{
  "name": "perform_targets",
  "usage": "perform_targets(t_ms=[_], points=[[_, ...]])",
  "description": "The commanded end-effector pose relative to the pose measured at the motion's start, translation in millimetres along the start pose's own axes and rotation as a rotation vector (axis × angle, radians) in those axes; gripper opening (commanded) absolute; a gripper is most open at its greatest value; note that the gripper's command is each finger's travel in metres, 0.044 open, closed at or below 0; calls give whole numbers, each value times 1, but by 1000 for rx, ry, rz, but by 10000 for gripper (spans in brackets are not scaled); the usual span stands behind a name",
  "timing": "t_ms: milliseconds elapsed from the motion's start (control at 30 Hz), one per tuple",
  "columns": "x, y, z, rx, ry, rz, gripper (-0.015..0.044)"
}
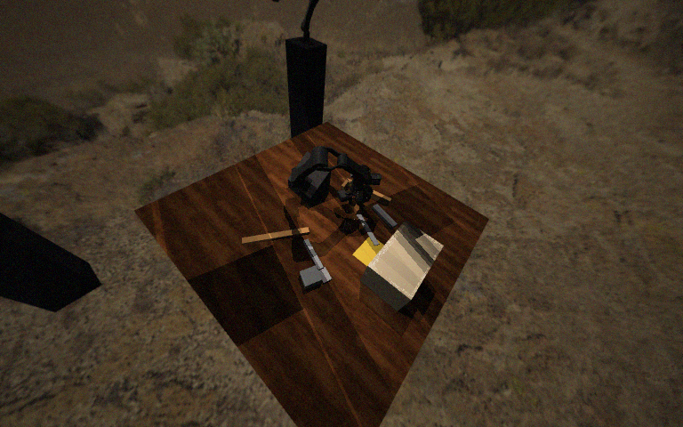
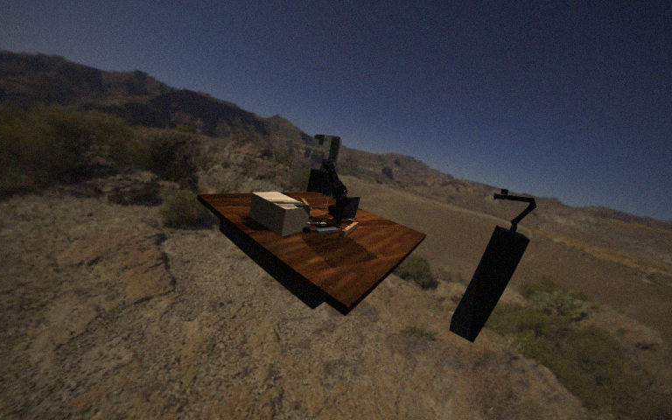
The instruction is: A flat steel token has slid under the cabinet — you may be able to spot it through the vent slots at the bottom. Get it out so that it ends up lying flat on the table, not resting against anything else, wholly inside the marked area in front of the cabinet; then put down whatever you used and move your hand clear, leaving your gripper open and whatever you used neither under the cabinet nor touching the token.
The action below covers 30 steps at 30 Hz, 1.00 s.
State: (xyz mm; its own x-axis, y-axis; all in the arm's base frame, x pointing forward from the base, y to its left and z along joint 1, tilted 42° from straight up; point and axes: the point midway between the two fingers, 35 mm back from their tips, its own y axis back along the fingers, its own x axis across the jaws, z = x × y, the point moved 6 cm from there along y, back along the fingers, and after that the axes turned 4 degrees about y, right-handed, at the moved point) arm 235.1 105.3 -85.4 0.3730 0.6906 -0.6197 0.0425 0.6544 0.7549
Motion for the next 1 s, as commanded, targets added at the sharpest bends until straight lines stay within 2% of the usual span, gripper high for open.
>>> perform_targets(t_ms=[0,600,833,867,967], points=[[1,1,1,-1,39,4,0],[2,1,1,-1,171,4,0],[1,0,0,0,152,0,184],[1,0,0,0,152,0,200],[1,0,0,0,152,1,200]])
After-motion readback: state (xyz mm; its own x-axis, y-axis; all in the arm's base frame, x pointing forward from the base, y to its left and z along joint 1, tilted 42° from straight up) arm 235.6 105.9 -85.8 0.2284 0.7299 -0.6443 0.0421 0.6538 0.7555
